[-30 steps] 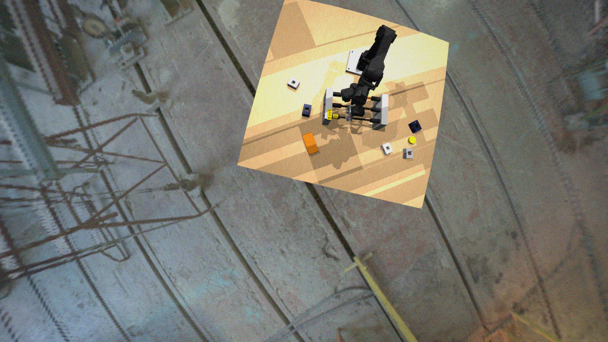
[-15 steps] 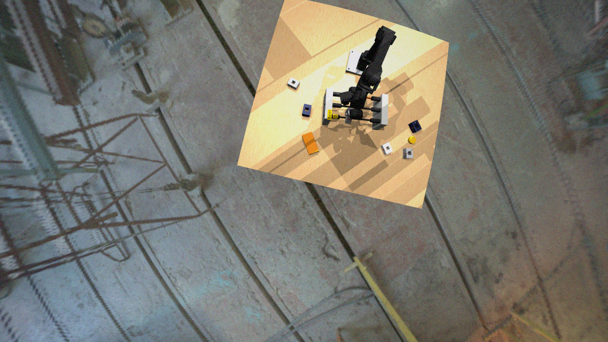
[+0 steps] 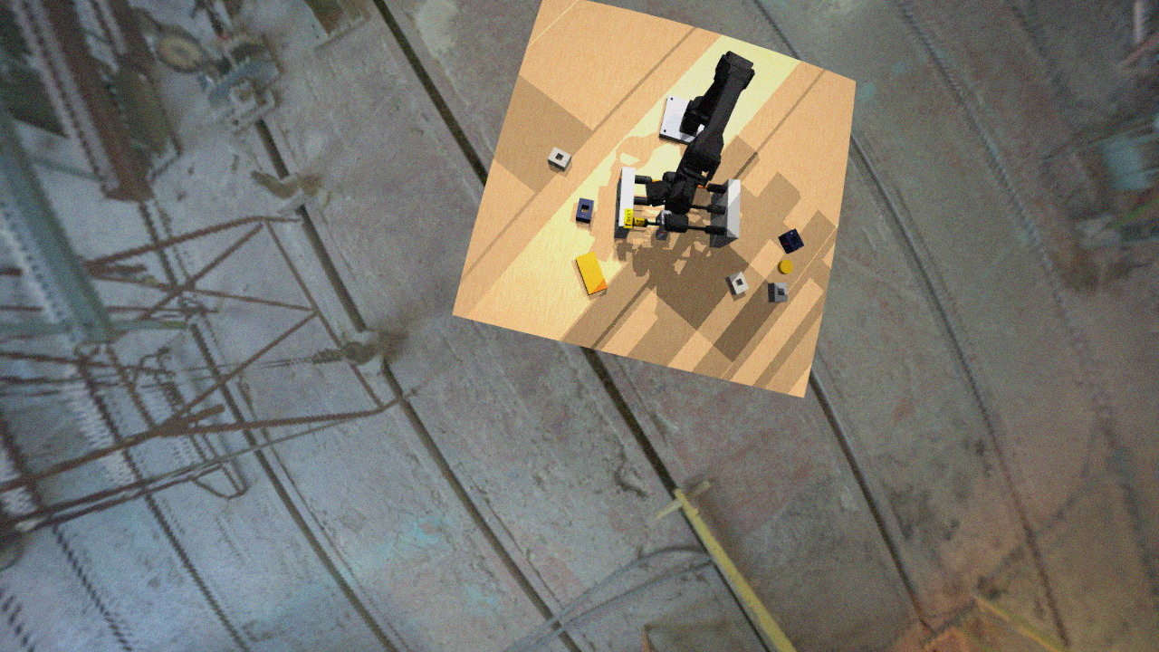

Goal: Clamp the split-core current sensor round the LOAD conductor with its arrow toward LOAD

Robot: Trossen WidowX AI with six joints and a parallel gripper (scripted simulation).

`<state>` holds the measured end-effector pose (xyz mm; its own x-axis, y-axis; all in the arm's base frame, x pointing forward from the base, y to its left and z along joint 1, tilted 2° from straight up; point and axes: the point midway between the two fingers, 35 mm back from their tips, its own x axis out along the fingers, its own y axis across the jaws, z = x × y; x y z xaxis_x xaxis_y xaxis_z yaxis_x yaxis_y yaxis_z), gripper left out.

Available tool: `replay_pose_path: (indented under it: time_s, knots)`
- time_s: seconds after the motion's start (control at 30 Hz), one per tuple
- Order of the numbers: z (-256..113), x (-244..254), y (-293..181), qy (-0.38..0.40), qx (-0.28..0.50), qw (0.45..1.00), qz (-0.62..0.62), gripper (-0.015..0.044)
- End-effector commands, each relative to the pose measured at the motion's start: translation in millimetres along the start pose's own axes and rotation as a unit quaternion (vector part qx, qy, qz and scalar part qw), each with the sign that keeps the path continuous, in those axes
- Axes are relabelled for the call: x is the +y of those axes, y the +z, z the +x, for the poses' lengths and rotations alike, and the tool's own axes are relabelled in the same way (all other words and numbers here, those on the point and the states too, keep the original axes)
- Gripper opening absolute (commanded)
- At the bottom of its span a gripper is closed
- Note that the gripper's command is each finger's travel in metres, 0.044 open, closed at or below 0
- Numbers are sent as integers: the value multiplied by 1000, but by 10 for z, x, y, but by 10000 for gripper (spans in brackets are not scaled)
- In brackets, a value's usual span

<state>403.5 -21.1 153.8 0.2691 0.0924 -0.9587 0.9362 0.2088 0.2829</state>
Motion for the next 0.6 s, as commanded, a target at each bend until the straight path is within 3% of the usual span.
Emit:
replay_pose_path:
  time_s: [0.0, 0.57]
  knots:
    - [55, 3, -6, 2, 1, 1000, 2, 0]
    - [16, -1, -1, 0, 0, 1000, 0, 0]
